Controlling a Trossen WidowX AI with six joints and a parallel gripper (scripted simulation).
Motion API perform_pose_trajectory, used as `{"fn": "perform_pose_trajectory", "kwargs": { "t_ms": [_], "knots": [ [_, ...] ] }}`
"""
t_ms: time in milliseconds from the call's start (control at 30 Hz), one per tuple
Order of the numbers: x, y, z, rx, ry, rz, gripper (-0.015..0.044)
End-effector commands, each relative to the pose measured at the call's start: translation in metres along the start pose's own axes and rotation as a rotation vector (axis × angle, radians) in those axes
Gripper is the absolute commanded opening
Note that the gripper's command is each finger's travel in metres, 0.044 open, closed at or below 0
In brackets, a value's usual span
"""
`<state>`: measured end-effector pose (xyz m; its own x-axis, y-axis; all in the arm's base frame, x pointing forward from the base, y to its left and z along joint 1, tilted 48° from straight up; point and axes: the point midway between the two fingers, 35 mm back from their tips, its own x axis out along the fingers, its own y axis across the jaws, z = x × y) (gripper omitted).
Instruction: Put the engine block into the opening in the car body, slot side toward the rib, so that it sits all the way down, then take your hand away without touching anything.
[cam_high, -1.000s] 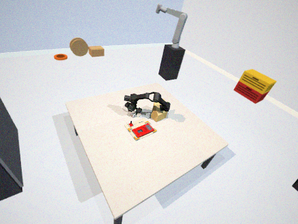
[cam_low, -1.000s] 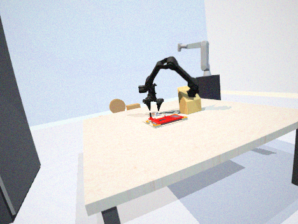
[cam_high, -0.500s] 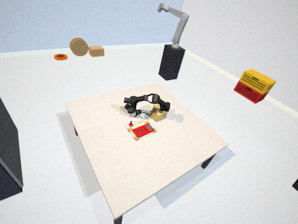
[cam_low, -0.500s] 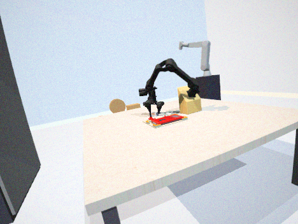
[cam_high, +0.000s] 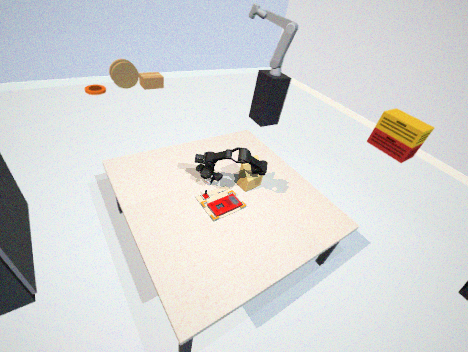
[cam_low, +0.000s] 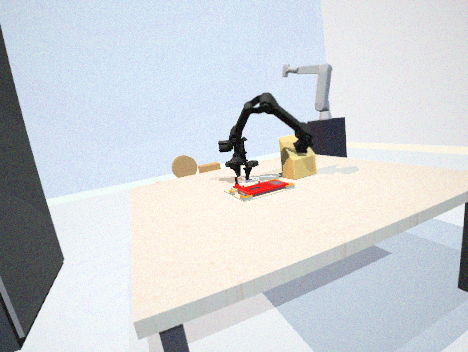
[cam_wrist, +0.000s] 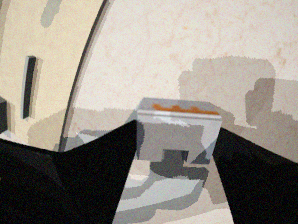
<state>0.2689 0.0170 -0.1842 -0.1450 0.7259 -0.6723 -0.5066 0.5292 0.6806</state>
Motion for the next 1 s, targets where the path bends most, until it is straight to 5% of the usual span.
{"fn": "perform_pose_trajectory", "kwargs": {
  "t_ms": [0, 233, 967],
  "knots": [
    [0.001, 0.000, 0.000, 0.004, -0.001, 0.001, 0.0183],
    [-0.004, -0.005, 0.004, 0.014, -0.017, -0.026, 0.0000],
    [-0.062, -0.007, 0.009, 0.015, -0.009, -0.029, 0.0000]
  ]
}}
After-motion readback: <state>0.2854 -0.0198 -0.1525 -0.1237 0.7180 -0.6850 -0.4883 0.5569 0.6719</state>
